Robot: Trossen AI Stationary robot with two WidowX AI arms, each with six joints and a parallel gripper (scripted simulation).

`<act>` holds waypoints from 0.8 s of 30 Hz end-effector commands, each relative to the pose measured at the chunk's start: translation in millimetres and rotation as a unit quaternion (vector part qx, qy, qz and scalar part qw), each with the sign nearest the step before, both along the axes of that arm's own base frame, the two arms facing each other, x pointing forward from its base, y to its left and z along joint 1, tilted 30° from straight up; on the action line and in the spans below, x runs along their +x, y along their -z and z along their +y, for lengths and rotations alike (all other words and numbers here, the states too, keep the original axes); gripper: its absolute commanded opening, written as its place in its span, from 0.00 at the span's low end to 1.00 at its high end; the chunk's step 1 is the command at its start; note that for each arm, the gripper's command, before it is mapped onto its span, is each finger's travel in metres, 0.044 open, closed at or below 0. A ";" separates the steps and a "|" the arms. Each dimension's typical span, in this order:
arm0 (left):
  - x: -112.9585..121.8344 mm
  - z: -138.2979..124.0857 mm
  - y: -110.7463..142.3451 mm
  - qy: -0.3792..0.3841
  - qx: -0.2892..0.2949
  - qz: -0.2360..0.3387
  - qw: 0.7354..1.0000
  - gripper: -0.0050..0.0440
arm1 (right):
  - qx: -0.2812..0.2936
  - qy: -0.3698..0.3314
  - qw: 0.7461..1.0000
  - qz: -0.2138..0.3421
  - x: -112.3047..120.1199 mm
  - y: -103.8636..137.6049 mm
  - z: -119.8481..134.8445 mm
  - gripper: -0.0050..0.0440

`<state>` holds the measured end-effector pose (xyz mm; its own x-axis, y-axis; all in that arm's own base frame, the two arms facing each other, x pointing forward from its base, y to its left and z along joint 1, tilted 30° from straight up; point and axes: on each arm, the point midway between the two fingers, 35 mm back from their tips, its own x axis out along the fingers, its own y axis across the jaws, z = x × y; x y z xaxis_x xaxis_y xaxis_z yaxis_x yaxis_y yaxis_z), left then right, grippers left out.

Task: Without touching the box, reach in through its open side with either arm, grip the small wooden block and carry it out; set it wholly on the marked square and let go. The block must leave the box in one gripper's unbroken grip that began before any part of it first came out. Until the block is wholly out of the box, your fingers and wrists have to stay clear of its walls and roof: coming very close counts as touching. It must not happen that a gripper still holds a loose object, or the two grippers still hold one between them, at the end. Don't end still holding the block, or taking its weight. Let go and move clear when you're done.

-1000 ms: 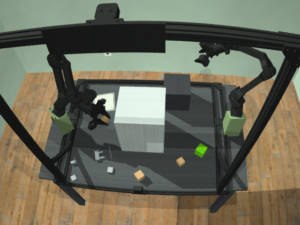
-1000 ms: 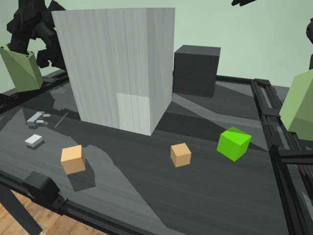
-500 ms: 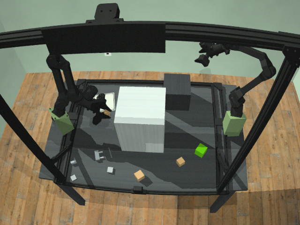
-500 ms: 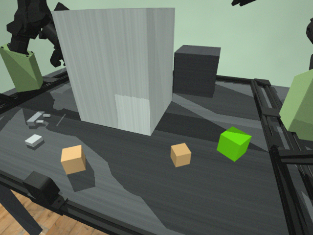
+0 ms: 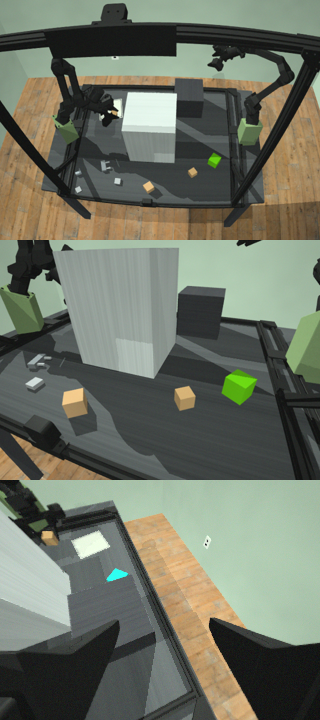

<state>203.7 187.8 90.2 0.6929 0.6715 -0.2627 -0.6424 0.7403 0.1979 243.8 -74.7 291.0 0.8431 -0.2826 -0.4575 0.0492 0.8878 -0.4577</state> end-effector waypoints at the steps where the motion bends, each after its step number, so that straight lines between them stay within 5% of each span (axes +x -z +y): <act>1: -9.8 10.6 0.8 -0.023 -0.010 -0.014 1.000 0.10 | 0.000 0.002 1.000 -0.001 0.0 -0.3 -0.4 0.92; 24: -74.3 63.1 -11.5 -0.158 -0.029 -0.097 0.982 0.10 | 0.000 0.002 1.000 -0.001 0.0 -0.3 -0.4 0.92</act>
<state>139.6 245.5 102.9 0.5161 0.8342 -0.1942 -0.8457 0.5322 0.0391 243.8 -74.7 291.0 0.8431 -0.2825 -0.4575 0.0492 0.8878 -0.4577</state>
